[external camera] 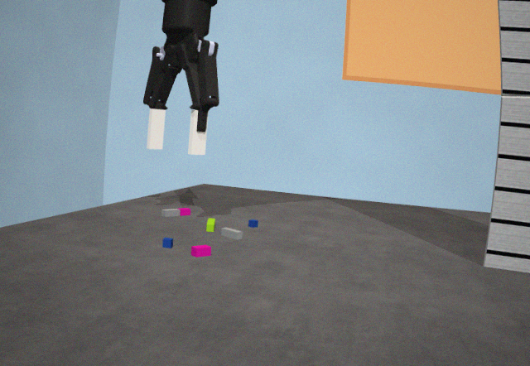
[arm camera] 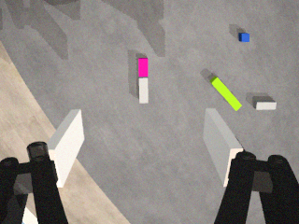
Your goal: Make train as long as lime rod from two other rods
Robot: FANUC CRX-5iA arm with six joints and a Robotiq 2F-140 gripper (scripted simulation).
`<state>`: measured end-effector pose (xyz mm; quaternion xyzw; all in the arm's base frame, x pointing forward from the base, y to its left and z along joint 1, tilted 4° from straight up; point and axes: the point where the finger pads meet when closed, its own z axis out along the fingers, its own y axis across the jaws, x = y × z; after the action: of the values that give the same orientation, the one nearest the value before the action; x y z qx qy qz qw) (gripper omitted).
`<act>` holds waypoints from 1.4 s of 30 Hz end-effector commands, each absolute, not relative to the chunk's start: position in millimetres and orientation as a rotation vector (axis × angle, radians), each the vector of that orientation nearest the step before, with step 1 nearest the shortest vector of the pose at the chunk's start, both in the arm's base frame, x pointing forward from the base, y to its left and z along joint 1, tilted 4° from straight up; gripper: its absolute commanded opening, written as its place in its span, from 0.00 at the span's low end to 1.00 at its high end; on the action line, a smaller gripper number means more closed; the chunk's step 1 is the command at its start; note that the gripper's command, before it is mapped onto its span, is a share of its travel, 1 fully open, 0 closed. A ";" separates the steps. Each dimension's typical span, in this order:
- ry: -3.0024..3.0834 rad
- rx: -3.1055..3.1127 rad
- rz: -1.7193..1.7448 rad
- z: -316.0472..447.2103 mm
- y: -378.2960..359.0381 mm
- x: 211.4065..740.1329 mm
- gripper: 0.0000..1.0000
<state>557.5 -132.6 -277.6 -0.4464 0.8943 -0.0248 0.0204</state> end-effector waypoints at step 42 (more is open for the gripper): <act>2.773 -1.384 -0.078 -202.3 -130.7 553.2 1.00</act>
<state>553.1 -130.7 -203.6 -0.4464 0.8943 -0.0248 0.0204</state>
